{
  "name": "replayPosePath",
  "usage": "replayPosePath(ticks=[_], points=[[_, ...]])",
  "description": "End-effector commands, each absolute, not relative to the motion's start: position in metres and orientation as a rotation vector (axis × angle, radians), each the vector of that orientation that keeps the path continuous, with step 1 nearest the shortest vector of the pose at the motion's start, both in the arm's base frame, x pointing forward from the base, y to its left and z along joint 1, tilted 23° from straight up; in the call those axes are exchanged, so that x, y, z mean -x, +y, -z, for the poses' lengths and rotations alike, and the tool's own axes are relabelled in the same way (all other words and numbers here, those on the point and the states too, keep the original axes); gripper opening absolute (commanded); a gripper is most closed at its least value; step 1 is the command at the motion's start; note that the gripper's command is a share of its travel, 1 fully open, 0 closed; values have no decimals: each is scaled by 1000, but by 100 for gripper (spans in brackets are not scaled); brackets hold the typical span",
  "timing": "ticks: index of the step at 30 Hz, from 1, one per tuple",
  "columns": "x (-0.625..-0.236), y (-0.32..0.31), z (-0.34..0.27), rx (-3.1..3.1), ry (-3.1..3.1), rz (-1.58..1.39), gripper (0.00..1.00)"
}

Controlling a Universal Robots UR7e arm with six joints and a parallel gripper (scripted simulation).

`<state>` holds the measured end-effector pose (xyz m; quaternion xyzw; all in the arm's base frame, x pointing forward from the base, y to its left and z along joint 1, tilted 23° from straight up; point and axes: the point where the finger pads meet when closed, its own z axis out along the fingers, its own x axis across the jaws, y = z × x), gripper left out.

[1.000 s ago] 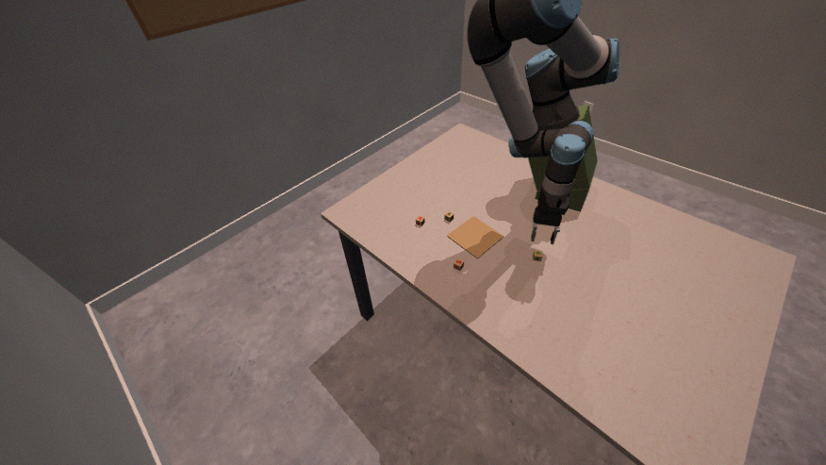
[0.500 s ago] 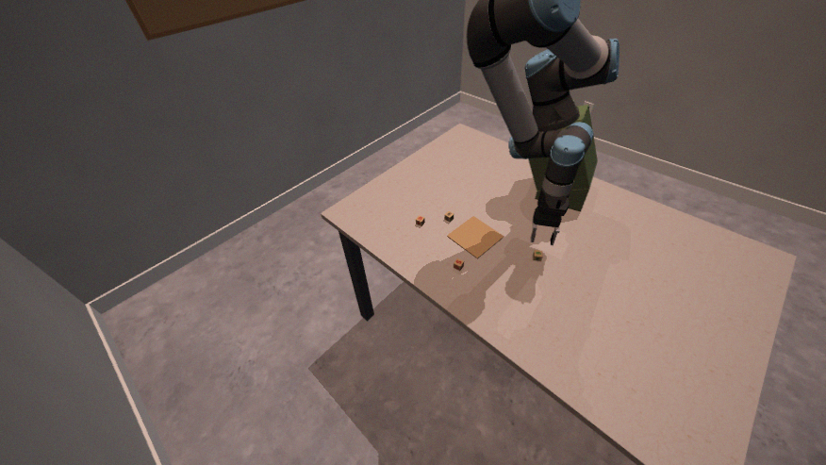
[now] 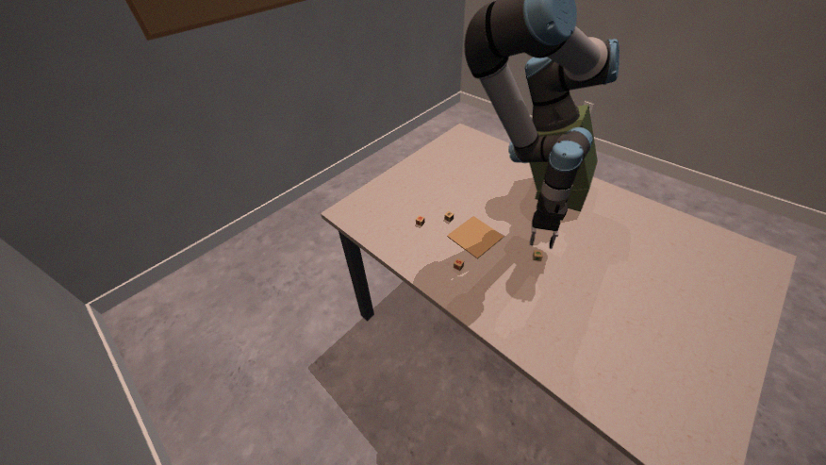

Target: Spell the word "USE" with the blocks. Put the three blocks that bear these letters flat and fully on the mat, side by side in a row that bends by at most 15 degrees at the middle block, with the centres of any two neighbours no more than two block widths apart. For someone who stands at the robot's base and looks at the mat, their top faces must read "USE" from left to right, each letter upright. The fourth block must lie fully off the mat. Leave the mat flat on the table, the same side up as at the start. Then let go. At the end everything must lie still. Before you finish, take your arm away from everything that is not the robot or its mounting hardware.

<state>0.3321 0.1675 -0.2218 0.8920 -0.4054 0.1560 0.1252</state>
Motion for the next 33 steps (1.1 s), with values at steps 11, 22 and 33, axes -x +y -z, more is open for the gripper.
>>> replayPosePath(ticks=[11, 22, 33], points=[[-336, 161, 241, -2599, -1181, -455, 100], [-338, 158, 250, -2599, -1181, -455, 100], [-339, 157, 251, -2599, -1181, -455, 100]])
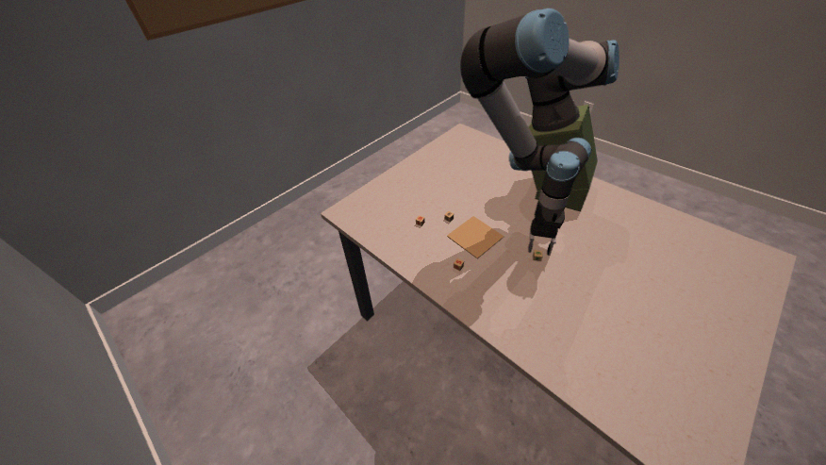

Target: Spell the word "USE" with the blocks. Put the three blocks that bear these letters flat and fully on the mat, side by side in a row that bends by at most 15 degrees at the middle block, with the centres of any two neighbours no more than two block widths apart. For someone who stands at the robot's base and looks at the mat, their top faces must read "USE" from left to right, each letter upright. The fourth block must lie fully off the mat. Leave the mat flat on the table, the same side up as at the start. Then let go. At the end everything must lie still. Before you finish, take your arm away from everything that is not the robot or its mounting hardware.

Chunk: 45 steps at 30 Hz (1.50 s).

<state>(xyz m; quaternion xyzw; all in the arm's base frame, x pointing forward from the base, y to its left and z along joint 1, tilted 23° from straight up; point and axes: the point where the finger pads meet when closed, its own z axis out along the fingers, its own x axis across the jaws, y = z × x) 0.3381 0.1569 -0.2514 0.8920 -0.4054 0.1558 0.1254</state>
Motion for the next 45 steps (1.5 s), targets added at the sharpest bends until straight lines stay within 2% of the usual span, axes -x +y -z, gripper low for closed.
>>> replayPosePath(ticks=[1, 45], points=[[-339, 157, 251, -2599, -1181, -455, 100], [-339, 155, 256, -2599, -1181, -455, 100]])
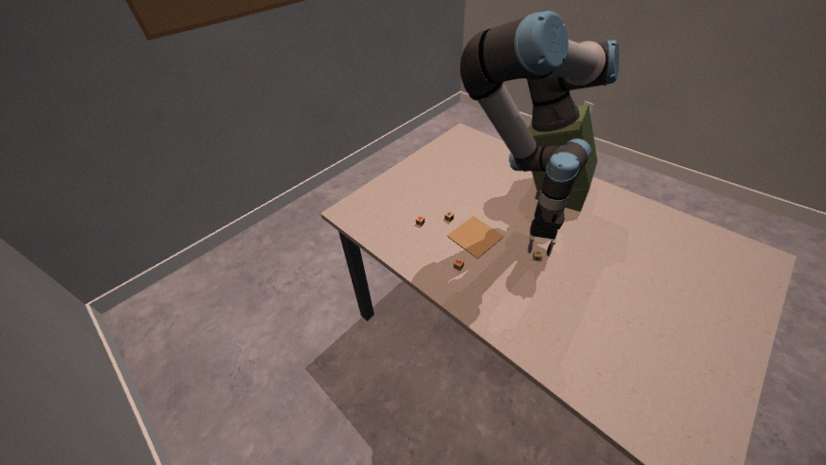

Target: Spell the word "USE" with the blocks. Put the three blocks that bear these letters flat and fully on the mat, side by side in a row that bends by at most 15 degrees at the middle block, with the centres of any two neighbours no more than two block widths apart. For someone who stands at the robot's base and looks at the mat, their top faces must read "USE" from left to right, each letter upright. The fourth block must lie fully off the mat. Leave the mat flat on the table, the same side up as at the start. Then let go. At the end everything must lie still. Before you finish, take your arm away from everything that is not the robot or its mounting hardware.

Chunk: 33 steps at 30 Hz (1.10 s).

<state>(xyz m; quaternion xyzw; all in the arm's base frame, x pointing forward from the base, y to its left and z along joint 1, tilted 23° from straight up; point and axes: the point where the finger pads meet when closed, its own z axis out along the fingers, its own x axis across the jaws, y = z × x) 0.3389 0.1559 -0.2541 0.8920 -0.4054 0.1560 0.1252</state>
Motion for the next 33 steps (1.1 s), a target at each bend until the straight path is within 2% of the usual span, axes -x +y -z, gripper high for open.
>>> replayPosePath(ticks=[1, 33], points=[[-340, 155, 257, -2599, -1181, -455, 100], [-344, 146, 281, -2599, -1181, -455, 100]])
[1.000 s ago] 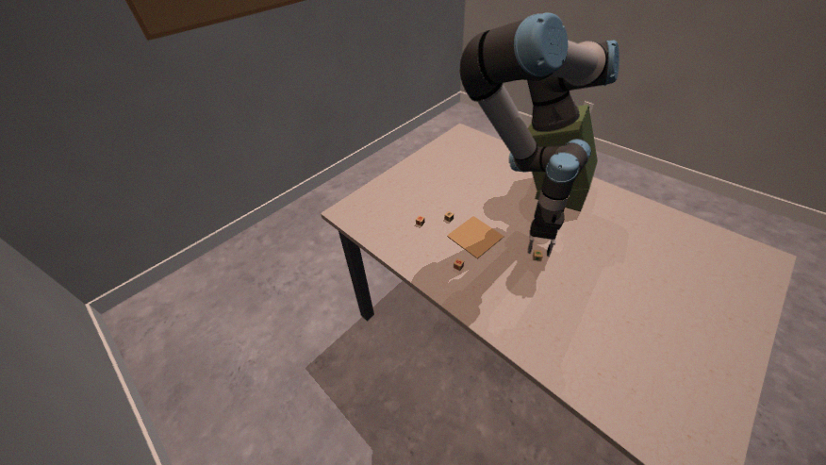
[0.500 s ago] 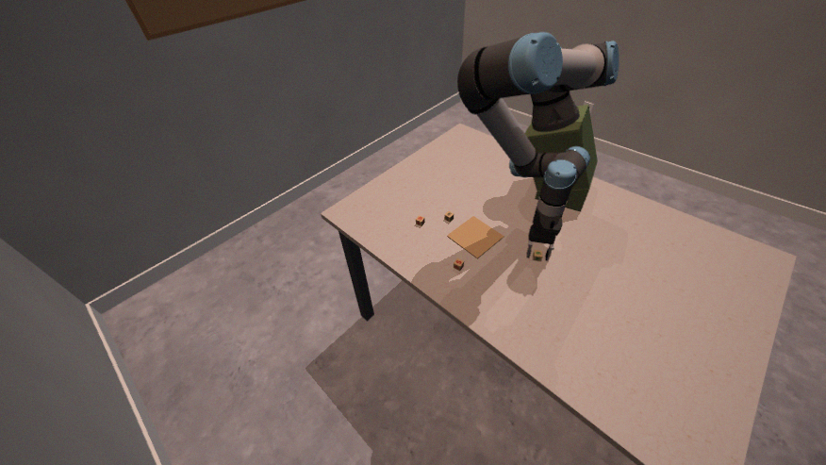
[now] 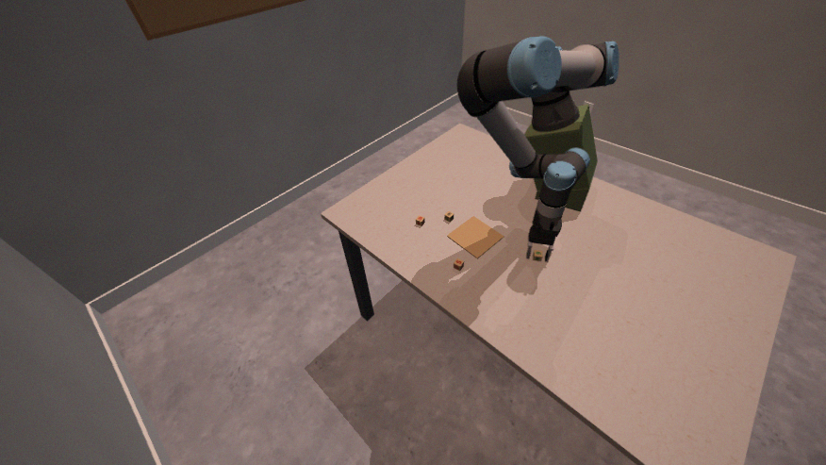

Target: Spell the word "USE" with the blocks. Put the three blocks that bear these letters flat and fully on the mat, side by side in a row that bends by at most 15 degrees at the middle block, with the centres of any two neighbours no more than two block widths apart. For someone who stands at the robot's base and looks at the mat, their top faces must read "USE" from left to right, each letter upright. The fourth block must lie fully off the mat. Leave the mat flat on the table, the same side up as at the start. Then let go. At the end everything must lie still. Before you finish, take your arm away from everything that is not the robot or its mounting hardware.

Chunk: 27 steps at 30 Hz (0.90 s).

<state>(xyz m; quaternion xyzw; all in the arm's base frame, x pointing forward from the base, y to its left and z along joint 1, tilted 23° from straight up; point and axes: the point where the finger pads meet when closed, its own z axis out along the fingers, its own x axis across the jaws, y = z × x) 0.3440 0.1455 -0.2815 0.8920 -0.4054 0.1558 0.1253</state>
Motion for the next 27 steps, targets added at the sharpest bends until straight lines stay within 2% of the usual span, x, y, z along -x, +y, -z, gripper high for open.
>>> replayPosePath(ticks=[1, 24, 25, 27], points=[[-344, 146, 281, -2599, -1181, -455, 100], [-344, 146, 281, -2599, -1181, -455, 100], [-344, 146, 281, -2599, -1181, -455, 79], [-344, 146, 281, -2599, -1181, -455, 79]])
